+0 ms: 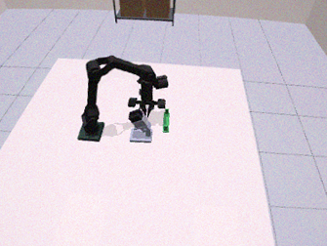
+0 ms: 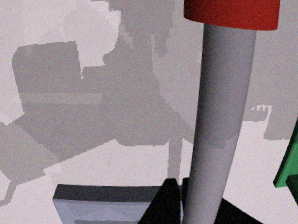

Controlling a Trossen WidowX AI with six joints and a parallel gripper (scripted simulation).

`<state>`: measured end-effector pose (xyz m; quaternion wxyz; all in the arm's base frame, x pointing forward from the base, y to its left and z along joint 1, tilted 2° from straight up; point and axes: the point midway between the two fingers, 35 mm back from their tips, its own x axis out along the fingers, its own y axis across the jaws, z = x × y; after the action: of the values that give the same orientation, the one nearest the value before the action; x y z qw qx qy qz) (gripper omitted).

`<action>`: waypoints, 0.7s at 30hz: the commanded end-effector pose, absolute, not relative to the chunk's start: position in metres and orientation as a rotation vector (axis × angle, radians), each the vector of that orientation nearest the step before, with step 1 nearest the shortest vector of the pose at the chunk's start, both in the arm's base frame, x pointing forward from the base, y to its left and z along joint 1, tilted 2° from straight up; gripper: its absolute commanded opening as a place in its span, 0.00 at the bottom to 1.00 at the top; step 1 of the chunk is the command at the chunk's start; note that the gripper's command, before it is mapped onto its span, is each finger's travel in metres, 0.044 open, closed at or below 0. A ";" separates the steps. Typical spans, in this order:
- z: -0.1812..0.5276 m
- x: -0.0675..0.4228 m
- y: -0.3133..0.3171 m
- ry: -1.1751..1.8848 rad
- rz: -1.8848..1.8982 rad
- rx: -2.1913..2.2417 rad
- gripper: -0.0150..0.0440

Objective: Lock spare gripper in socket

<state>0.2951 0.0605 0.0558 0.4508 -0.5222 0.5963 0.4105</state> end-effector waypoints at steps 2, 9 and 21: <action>0.056 0.294 0.057 1.475 1.014 -1.294 0.25; 0.055 0.294 0.054 1.475 1.015 -1.294 0.25; 0.056 0.292 0.048 1.475 1.016 -1.293 0.25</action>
<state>0.2924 0.0519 0.0558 0.4510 -0.5213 0.5960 0.4118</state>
